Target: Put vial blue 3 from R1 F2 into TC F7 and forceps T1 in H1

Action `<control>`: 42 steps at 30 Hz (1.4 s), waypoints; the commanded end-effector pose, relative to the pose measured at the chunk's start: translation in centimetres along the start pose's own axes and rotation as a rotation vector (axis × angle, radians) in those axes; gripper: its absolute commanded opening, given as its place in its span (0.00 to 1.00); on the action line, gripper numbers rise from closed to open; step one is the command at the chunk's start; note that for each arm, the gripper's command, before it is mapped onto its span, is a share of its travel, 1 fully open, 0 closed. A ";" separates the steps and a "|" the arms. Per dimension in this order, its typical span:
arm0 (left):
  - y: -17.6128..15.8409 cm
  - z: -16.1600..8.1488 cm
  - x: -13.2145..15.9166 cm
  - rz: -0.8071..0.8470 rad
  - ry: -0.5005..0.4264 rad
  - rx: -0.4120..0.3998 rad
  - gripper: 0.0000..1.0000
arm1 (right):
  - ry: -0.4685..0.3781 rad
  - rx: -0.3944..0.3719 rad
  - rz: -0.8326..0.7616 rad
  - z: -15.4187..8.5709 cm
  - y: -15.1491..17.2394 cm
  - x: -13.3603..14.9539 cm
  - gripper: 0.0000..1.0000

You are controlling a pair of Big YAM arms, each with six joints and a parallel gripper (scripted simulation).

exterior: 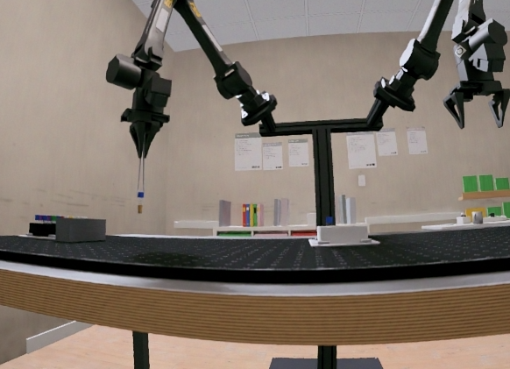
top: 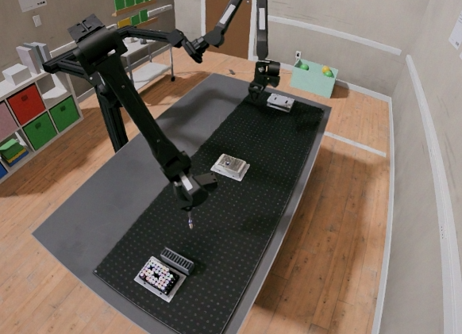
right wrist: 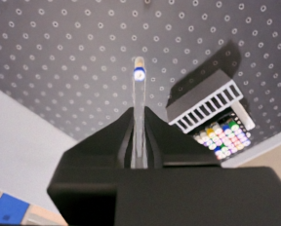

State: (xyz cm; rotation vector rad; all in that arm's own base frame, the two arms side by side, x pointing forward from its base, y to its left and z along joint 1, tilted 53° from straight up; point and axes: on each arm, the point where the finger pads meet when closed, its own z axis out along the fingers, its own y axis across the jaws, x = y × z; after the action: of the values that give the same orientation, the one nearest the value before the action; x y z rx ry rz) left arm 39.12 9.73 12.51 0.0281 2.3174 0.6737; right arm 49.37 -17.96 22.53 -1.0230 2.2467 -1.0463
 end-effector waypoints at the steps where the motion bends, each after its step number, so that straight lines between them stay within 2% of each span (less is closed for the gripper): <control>1: 0.1 -0.1 -0.4 0.001 -0.013 -0.003 1.00 | -0.008 -0.003 0.007 0.2 0.9 -0.9 0.09; 42: 0.1 -0.1 -0.4 0.001 -0.013 -0.003 1.00 | -0.004 -0.011 0.004 0.4 5.8 -4.5 0.09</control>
State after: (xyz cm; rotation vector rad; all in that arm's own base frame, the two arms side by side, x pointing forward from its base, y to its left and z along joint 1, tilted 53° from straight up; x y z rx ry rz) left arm 39.12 9.73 12.51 0.0281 2.3174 0.6737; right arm 49.60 -12.87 19.12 -1.0247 2.2483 -1.0430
